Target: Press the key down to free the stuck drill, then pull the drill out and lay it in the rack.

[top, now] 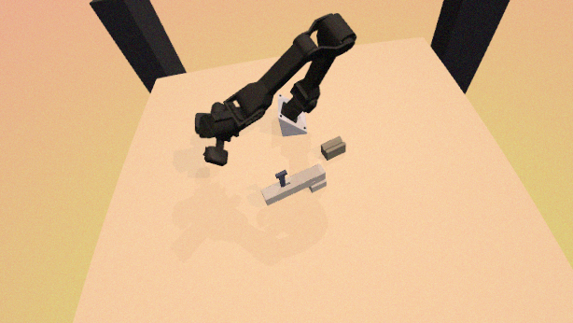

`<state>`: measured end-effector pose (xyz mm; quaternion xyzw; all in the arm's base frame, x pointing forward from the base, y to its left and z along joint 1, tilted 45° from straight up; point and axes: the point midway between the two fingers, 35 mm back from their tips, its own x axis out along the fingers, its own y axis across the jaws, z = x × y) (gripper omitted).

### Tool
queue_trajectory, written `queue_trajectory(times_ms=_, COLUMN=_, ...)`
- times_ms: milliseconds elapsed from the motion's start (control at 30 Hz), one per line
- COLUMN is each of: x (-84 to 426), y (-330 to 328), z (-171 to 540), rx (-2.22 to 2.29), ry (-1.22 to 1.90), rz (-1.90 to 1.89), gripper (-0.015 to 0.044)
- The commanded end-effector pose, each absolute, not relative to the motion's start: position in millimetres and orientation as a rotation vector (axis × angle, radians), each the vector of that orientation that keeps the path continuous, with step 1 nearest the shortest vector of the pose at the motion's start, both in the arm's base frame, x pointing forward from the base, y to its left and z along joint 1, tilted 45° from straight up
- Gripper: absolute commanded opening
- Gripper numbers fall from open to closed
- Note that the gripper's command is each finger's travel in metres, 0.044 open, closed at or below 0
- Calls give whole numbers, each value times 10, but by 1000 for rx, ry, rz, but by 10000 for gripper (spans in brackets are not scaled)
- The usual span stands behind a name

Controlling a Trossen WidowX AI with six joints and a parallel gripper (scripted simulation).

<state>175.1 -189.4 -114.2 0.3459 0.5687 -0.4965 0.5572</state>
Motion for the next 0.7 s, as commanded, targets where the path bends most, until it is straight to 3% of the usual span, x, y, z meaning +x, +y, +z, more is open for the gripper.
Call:
queue_trajectory(times_ms=0, x=1751, y=-1894, z=-1142, rx=816, ry=1342, rz=-1172, gripper=374)
queue_trajectory(times_ms=267, x=1766, y=-1886, z=-1137, rx=810, ry=1354, rz=-1153, gripper=164)
queue_trajectory(times_ms=467, x=2219, y=-1562, z=-863, rx=610, ry=1633, rz=-510, gripper=6)
queue_trajectory(times_ms=667, x=2598, y=-1146, z=-368, rx=414, ry=1676, rz=161, gripper=0)
